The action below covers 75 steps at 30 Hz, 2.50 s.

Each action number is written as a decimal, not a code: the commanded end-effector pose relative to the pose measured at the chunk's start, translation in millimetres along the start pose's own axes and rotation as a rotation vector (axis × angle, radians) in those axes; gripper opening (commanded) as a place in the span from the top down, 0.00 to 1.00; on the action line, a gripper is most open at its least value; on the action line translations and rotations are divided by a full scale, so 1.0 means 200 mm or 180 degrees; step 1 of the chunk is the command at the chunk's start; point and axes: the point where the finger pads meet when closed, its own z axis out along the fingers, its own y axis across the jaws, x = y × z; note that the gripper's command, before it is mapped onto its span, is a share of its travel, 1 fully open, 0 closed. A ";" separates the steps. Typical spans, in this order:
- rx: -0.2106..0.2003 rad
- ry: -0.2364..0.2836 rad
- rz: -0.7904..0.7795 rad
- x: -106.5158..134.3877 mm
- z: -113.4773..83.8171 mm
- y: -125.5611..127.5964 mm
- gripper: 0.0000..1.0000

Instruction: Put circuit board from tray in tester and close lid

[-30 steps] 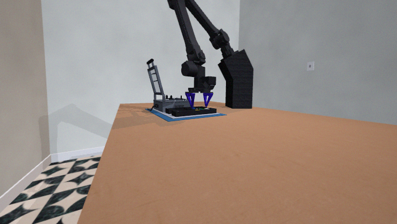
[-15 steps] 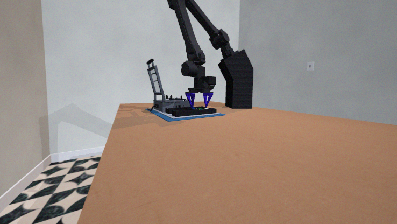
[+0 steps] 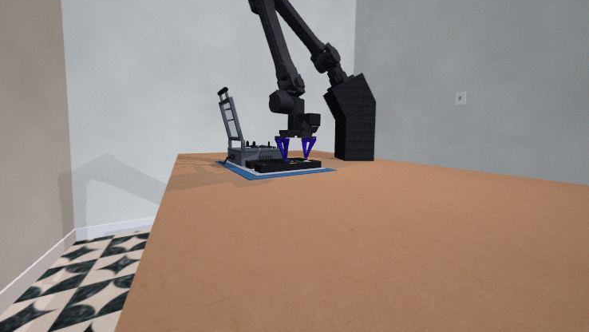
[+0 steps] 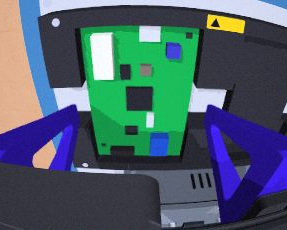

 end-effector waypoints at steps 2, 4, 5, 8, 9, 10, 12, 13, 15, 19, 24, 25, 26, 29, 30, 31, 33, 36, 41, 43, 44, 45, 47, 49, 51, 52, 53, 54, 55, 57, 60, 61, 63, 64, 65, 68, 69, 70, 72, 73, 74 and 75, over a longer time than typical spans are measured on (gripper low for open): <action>0.0086 -0.0016 0.0069 0.03 -0.02 -0.07 0.08; 0.0086 -0.0016 0.0069 0.03 -0.02 -0.07 0.08; 0.0086 -0.0016 0.0069 0.03 -0.02 -0.07 0.08; 0.0087 -0.0016 0.0069 0.03 -0.02 -0.07 0.08; 0.0087 -0.0016 0.0069 0.03 -0.02 -0.07 0.08; 0.0087 -0.0016 0.0069 0.03 -0.02 -0.07 0.08; 0.0088 -0.0016 0.0069 0.03 -0.02 -0.07 0.08; 0.0088 -0.0016 0.0069 0.03 -0.02 -0.07 0.08; 0.0089 -0.0016 0.0068 0.03 -0.02 -0.06 0.08; 0.0086 -0.0016 0.0067 0.03 -0.02 -0.06 0.08; 0.0081 -0.0015 0.0064 0.03 -0.02 -0.05 0.08; 0.0080 -0.0014 0.0063 0.04 -0.02 -0.05 0.08; 0.0078 -0.0014 0.0063 0.04 -0.02 -0.05 0.08; 0.0073 -0.0013 0.0060 0.04 -0.02 -0.04 0.08; 0.0071 -0.0013 0.0059 0.04 -0.02 -0.04 0.08; 0.0070 -0.0012 0.0058 0.04 -0.02 -0.04 0.08; 0.0067 -0.0012 0.0057 0.04 -0.02 -0.04 0.08; 0.0064 -0.0011 0.0055 0.04 -0.02 -0.03 0.08; 0.0061 -0.0011 0.0054 0.04 -0.02 -0.03 0.08; 0.0060 -0.0010 0.0053 0.04 -0.02 -0.03 0.08; 0.0060 -0.0010 0.0053 0.04 -0.02 -0.03 0.08; 0.0059 -0.0009 0.0052 0.04 -0.02 -0.03 0.08; 0.0058 -0.0009 0.0052 0.04 -0.02 -0.03 0.08; 0.0058 -0.0009 0.0052 0.04 -0.02 -0.03 0.08; 0.0058 -0.0009 0.0051 0.04 -0.02 -0.03 0.08; 0.0057 -0.0009 0.0051 0.04 -0.02 -0.03 0.08; 0.0057 -0.0009 0.0051 0.04 -0.02 -0.03 0.08; 0.0057 -0.0009 0.0051 0.04 -0.02 -0.03 0.08; 0.0057 -0.0009 0.0051 0.04 -0.02 -0.03 0.08; 0.0057 -0.0008 0.0051 0.04 -0.02 -0.03 0.08; 0.0057 -0.0008 0.0051 0.04 -0.02 -0.03 0.08; 0.0057 -0.0008 0.0051 0.04 -0.02 -0.03 0.08; 0.0057 -0.0008 0.0051 0.04 -0.02 -0.03 0.08; 0.0057 -0.0008 0.0051 0.04 -0.02 -0.03 0.08; 0.0058 -0.0009 0.0051 0.04 -0.02 -0.03 0.08; 0.0065 -0.0010 0.0054 0.04 -0.02 -0.04 0.08; 0.0067 -0.0011 0.0054 0.04 -0.02 -0.04 0.08; 0.0068 -0.0011 0.0055 0.04 -0.02 -0.04 0.08; 0.0070 -0.0011 0.0056 0.04 -0.02 -0.04 0.08; 0.0070 -0.0011 0.0056 0.04 -0.02 -0.04 0.08; 0.0071 -0.0011 0.0056 0.04 -0.02 -0.04 0.08; 0.0072 -0.0012 0.0056 0.04 -0.02 -0.04 0.08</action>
